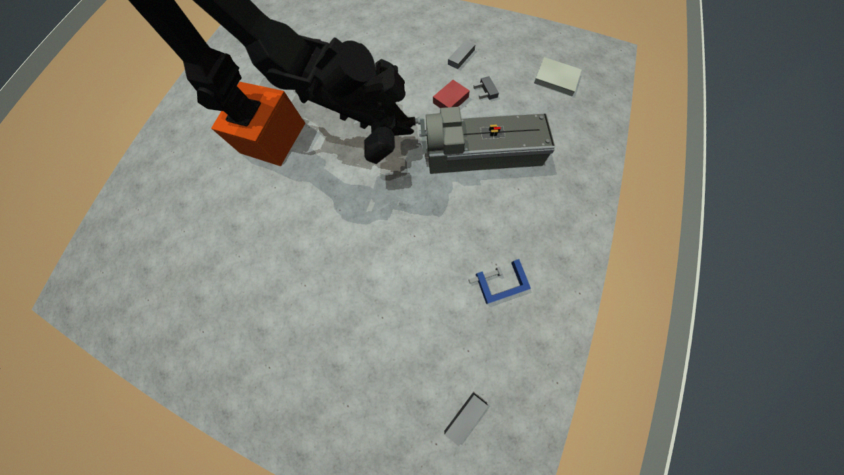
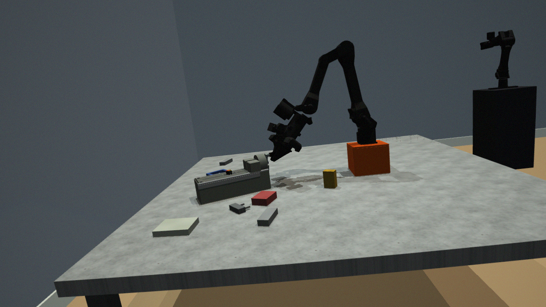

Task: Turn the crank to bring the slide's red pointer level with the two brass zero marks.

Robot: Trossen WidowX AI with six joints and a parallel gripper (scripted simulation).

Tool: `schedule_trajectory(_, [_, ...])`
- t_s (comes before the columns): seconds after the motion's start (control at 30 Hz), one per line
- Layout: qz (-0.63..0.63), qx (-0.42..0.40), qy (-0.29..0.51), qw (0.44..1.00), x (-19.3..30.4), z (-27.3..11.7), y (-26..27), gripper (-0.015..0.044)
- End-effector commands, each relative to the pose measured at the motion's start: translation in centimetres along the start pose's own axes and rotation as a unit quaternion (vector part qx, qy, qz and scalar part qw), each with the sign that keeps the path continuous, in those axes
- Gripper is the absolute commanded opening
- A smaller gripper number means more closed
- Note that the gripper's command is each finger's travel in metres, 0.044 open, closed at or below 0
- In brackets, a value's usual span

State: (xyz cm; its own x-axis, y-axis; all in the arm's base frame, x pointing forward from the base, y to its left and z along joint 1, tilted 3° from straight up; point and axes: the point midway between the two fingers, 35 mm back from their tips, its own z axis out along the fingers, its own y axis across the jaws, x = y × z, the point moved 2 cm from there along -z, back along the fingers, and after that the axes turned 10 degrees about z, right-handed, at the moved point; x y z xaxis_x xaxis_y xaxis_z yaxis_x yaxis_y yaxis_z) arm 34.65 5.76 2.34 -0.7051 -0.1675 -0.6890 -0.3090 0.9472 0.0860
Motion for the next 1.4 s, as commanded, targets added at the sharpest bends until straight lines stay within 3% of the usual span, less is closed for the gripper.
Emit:
schedule_trajectory(0.0, [0.001, 0.010, -0.004, 1.000, -0.3, -0.2, -0.8, 0.0000])
schedule_trajectory(1.37, [0.001, 0.010, -0.004, 1.000, -0.3, 0.0, -1.9, 0.0000])
